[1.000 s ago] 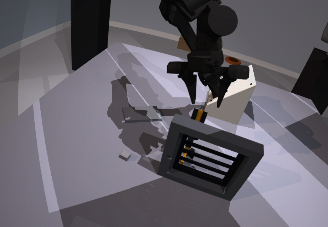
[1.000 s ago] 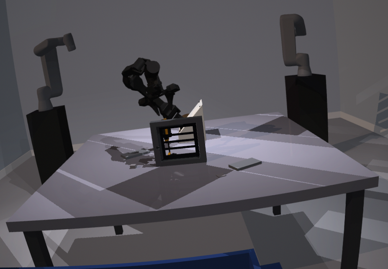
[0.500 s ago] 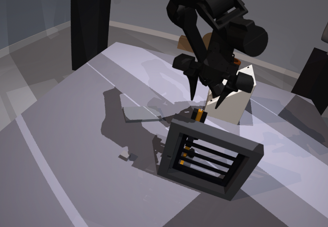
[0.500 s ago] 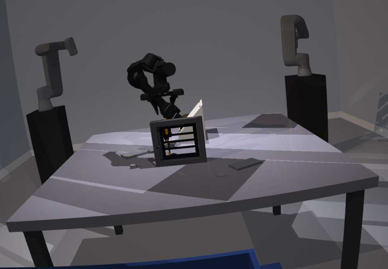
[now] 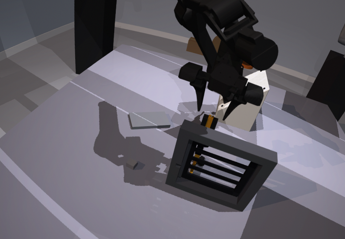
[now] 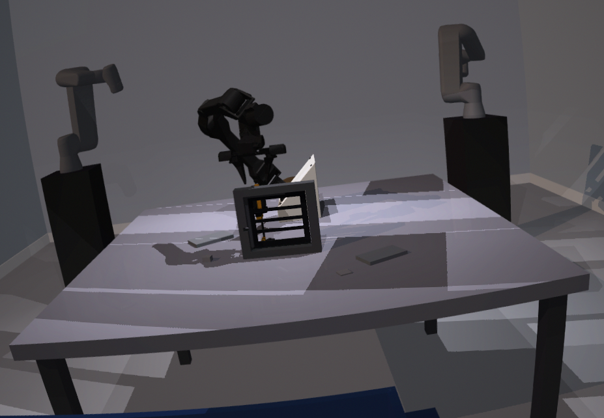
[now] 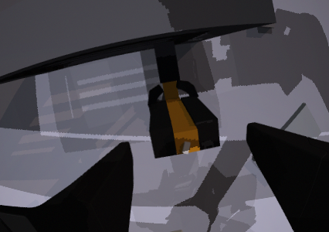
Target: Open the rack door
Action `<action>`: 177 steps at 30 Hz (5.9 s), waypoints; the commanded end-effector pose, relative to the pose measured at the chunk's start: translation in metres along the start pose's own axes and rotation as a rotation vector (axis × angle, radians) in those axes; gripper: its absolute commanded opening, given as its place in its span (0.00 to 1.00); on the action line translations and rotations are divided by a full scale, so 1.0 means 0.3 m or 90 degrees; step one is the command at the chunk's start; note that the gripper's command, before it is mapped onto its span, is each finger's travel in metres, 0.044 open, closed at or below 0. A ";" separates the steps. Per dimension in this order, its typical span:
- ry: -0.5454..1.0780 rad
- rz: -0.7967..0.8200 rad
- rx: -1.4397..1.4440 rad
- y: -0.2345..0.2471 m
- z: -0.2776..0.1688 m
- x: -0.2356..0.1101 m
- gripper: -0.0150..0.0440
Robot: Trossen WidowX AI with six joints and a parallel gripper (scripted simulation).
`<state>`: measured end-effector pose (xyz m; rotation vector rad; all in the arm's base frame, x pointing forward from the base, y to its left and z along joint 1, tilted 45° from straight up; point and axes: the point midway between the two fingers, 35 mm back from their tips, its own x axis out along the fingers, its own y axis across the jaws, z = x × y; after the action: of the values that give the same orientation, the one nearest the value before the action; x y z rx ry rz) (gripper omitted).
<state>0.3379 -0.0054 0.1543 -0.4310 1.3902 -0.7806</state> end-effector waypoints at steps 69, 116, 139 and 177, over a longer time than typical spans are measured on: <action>0.064 -0.030 0.429 0.002 -0.014 0.178 0.29; 0.041 -0.069 1.175 0.002 -0.014 0.178 0.75; 0.063 -0.032 0.456 0.002 -0.014 0.178 0.75; 0.065 0.034 -0.742 0.002 -0.014 0.178 0.75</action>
<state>0.3332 -0.0420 0.1161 -1.1493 1.8284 0.0193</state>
